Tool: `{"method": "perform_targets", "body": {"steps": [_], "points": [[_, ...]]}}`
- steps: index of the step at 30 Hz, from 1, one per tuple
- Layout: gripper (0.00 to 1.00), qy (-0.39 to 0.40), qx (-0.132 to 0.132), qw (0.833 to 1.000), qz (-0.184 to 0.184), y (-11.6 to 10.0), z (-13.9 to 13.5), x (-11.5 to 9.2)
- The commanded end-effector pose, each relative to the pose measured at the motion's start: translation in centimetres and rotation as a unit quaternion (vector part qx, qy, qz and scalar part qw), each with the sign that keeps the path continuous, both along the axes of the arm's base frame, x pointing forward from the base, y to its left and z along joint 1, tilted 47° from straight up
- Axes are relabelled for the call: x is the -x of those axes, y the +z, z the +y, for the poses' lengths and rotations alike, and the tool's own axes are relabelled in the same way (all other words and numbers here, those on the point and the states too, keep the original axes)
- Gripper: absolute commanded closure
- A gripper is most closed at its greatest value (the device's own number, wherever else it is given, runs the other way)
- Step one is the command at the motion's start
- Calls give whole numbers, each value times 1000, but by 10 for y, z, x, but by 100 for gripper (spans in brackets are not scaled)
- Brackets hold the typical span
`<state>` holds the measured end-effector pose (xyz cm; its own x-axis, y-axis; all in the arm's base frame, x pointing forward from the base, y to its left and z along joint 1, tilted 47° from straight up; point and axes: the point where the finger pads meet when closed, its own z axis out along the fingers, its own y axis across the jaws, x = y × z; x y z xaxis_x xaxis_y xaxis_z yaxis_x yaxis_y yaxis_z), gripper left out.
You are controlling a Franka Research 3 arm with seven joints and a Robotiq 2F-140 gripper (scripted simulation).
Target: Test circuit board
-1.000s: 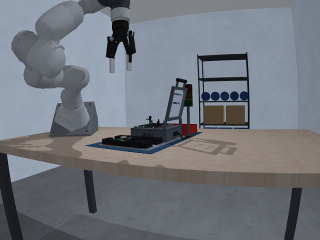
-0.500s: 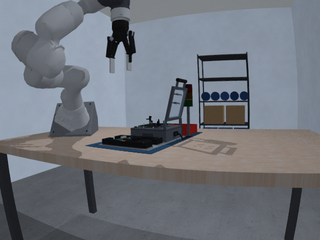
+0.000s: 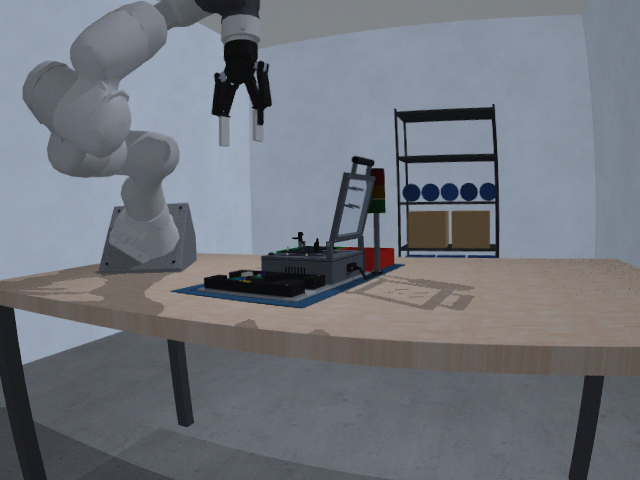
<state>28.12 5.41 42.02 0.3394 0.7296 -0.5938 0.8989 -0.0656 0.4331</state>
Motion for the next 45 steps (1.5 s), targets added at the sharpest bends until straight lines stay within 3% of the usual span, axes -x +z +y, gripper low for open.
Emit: {"method": "perform_targets", "body": {"steps": [1, 12, 20, 22, 35, 45], "points": [[42, 0, 1, 1000, 1, -1, -3, -1], [42, 0, 1, 1000, 1, -21, -23, -10], [42, 0, 1, 1000, 1, -59, -61, -25], [42, 0, 1, 1000, 1, -59, -61, -25], [42, 0, 1, 1000, 1, -134, -137, -55], [42, 0, 1, 1000, 1, -156, -159, -65]]}}
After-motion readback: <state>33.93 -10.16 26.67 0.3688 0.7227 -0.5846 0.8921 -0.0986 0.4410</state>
